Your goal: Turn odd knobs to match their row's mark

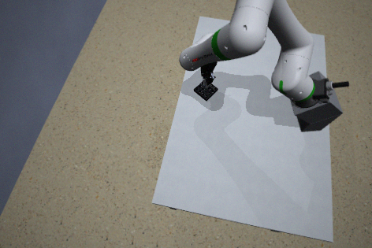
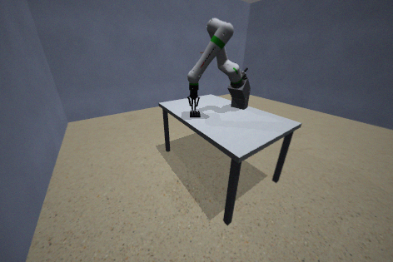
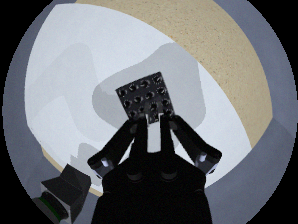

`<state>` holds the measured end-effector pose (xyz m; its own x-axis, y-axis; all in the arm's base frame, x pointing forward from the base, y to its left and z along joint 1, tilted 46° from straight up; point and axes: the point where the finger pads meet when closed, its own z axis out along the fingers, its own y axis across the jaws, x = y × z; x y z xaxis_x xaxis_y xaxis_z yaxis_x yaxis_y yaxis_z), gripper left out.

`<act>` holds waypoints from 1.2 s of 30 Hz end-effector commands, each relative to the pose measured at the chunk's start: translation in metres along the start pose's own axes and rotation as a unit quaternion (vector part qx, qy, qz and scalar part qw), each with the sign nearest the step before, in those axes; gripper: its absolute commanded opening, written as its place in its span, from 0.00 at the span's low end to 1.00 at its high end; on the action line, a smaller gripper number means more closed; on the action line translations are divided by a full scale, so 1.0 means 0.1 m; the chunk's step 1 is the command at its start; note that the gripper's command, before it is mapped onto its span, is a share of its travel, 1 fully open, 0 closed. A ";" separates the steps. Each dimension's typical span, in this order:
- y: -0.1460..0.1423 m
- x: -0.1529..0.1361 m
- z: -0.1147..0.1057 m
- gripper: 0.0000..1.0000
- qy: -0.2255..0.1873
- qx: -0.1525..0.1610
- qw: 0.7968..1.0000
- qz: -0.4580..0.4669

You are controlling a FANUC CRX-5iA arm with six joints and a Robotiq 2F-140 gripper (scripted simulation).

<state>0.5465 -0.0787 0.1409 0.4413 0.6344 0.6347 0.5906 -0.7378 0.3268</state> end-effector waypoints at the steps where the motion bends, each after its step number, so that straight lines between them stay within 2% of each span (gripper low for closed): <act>1: 0.00 0.00 0.00 0.12 0.000 0.000 1.000 0.000; 14: 0.00 0.00 -0.06 0.12 0.000 0.000 1.000 0.000; 26: 0.00 0.00 -0.36 0.12 0.000 0.000 1.000 0.000; 36: 0.00 0.00 -0.38 0.12 0.000 0.000 1.000 0.000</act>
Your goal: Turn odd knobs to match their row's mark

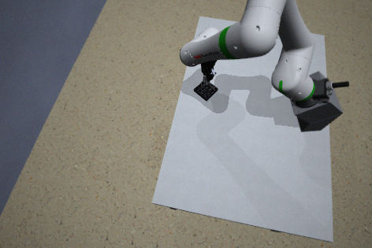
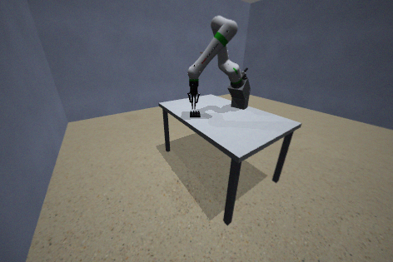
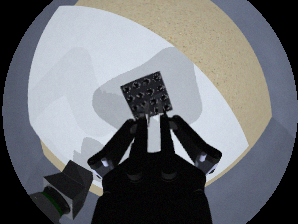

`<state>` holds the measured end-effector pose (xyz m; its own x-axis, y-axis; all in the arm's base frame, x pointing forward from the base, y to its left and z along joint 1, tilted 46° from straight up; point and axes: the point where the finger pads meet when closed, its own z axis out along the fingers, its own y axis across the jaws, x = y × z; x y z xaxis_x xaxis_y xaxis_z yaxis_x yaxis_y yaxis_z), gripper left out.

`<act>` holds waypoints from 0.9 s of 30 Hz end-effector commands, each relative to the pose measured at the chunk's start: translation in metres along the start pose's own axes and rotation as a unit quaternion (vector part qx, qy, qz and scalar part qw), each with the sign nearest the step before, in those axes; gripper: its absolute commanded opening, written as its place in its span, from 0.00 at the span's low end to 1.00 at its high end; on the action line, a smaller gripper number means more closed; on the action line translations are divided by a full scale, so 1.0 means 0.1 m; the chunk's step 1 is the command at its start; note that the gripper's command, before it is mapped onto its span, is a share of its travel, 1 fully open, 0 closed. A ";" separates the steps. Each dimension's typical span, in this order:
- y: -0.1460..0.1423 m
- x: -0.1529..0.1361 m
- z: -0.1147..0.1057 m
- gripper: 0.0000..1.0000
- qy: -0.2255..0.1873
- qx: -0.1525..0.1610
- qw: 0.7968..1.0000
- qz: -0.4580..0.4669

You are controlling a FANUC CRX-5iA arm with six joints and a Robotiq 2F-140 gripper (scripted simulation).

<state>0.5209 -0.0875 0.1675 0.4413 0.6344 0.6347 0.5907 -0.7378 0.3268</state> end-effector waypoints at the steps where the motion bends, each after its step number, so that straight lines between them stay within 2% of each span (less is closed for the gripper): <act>1: 0.00 0.00 0.00 0.12 0.000 0.000 1.000 0.000; 6: 0.00 0.00 0.00 0.12 0.000 0.000 1.000 0.000; 7: 0.00 0.00 0.00 1.00 0.000 0.000 1.000 0.000; 16: 0.00 0.00 -0.11 1.00 0.000 0.000 1.000 0.000; 27: 0.00 0.00 -0.71 1.00 0.000 0.000 1.000 0.000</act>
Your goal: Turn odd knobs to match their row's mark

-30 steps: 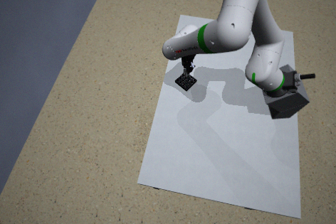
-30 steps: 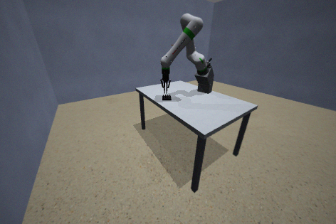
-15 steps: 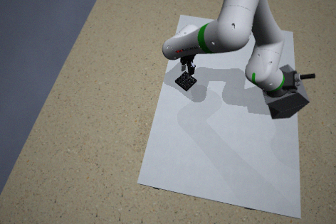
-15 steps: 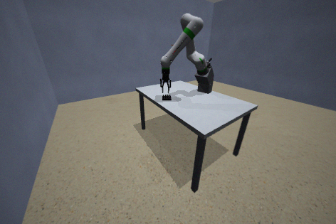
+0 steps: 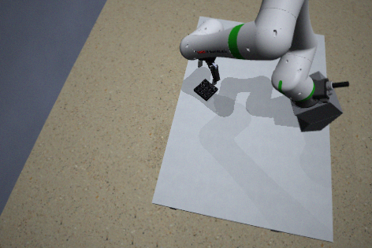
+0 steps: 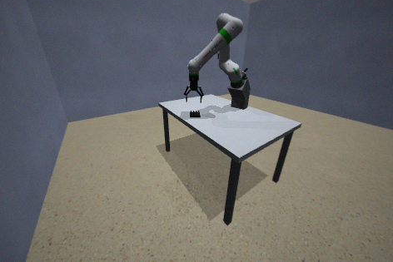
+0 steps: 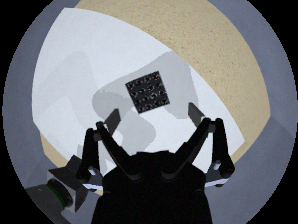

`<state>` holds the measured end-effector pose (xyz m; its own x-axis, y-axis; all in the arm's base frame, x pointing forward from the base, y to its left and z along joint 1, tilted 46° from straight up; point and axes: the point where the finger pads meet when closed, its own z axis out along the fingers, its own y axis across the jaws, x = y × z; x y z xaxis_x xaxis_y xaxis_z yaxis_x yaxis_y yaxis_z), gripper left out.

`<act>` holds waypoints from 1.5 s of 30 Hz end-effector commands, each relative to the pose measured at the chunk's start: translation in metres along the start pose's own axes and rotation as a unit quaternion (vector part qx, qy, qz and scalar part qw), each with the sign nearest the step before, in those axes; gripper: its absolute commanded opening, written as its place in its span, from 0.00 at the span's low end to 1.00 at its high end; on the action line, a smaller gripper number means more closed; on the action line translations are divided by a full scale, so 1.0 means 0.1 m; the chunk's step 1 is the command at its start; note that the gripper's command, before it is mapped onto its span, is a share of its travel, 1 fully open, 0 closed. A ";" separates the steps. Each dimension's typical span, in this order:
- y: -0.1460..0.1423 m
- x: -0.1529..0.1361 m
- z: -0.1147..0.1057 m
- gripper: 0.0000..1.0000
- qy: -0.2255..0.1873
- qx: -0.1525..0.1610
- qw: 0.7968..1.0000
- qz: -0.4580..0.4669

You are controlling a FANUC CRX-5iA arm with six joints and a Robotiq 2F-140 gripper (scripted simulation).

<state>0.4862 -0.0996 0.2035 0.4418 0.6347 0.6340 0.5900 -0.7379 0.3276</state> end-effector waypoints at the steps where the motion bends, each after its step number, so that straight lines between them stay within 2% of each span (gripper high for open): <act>1: 0.00 0.00 -0.20 1.00 0.000 0.000 1.000 0.000; 10: 0.00 0.00 -0.47 1.00 0.000 0.000 1.000 0.000; 45: 0.00 0.00 -0.48 1.00 0.000 0.000 1.000 0.000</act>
